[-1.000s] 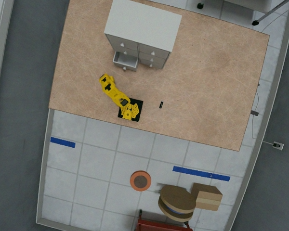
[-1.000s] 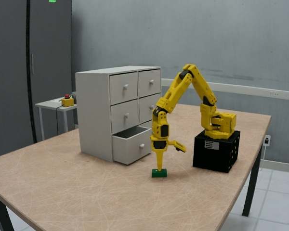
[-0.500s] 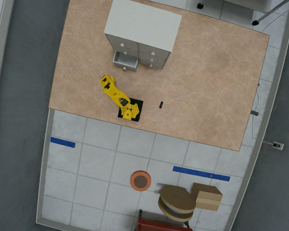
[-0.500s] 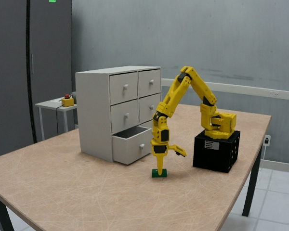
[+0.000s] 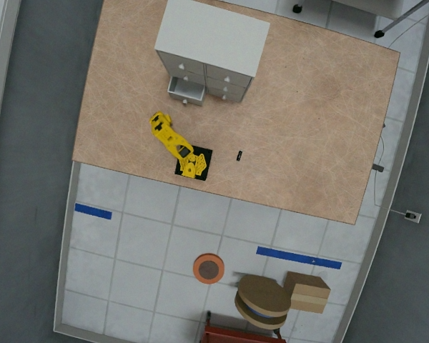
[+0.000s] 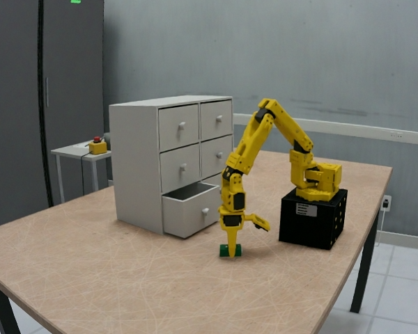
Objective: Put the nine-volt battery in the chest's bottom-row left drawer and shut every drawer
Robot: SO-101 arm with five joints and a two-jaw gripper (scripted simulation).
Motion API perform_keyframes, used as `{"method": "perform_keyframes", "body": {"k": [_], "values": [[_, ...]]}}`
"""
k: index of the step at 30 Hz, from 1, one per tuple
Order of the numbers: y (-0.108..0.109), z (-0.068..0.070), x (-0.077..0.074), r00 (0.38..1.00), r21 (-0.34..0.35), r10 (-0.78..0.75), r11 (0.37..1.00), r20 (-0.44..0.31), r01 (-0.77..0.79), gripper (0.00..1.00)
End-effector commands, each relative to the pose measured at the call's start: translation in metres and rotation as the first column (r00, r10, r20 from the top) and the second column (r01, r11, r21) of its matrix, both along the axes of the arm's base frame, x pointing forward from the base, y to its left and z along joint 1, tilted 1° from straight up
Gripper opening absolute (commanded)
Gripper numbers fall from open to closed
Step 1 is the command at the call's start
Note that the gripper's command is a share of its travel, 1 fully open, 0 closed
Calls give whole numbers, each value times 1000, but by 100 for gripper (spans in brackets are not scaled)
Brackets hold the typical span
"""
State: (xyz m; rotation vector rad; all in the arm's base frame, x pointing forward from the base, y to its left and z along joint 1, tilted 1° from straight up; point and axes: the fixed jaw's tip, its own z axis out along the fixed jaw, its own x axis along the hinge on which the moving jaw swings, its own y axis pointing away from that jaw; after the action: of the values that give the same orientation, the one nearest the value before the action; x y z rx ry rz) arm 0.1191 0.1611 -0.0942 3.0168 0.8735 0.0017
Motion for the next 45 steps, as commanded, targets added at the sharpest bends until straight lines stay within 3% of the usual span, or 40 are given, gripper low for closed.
{"method": "perform_keyframes", "body": {"k": [1,37,45], "values": [[2,-1,1,1000,8,12,1000,4,-13,30],[3,-3,2,1000,8,12,1000,4,-13,30],[3,-3,2,1000,8,12,1000,4,-13,24]]}}
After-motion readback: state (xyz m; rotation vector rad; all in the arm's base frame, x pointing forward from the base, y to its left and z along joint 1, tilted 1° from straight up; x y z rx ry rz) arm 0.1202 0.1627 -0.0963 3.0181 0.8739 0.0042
